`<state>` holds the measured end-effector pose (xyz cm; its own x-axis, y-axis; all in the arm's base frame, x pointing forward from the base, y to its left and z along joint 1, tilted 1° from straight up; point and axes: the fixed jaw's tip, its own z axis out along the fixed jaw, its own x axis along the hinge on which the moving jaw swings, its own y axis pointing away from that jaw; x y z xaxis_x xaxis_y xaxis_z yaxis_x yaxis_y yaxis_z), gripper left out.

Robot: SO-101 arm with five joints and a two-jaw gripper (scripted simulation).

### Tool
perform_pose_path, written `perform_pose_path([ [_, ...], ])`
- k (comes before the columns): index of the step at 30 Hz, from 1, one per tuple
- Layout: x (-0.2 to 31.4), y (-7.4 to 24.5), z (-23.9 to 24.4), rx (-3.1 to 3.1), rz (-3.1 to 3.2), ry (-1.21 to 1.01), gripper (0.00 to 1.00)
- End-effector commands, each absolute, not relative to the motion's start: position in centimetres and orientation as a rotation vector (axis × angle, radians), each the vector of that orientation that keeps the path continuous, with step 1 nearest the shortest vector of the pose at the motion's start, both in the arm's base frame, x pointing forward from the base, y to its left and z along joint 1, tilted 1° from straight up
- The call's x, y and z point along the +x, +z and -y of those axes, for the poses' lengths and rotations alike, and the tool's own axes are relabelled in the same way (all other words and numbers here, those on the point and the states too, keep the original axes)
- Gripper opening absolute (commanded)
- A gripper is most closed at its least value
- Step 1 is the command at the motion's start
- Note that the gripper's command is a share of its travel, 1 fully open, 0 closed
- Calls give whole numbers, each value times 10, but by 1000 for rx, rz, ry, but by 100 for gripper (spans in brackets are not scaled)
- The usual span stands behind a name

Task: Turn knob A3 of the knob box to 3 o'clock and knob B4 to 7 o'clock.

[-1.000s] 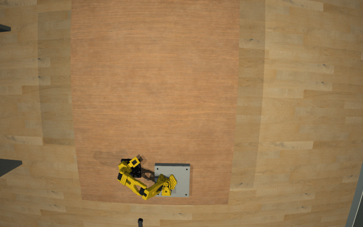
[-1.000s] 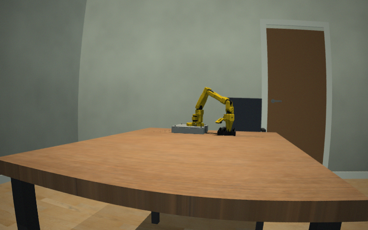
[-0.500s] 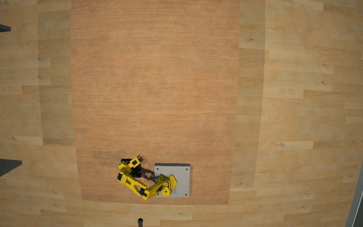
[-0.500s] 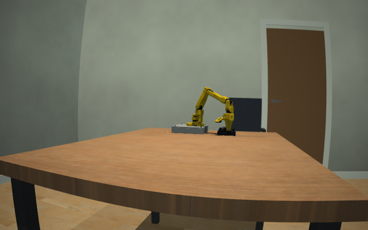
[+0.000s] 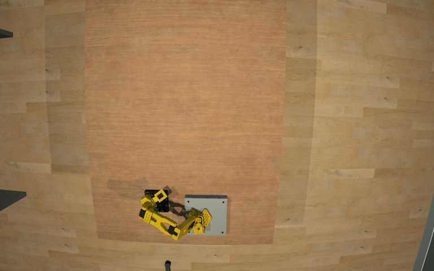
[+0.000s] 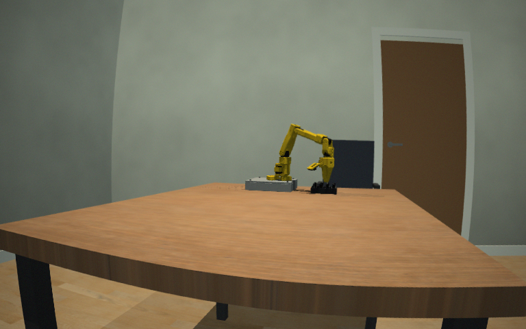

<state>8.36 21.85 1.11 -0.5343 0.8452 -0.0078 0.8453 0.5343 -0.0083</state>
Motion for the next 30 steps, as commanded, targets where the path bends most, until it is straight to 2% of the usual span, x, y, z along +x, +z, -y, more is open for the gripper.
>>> perform_pose_path([
  [1,84,18,-220,1512,-2755,7,8],
  [21,83,25,-218,1512,-2755,7,8],
  [30,76,29,-197,1512,-2755,7,8],
])
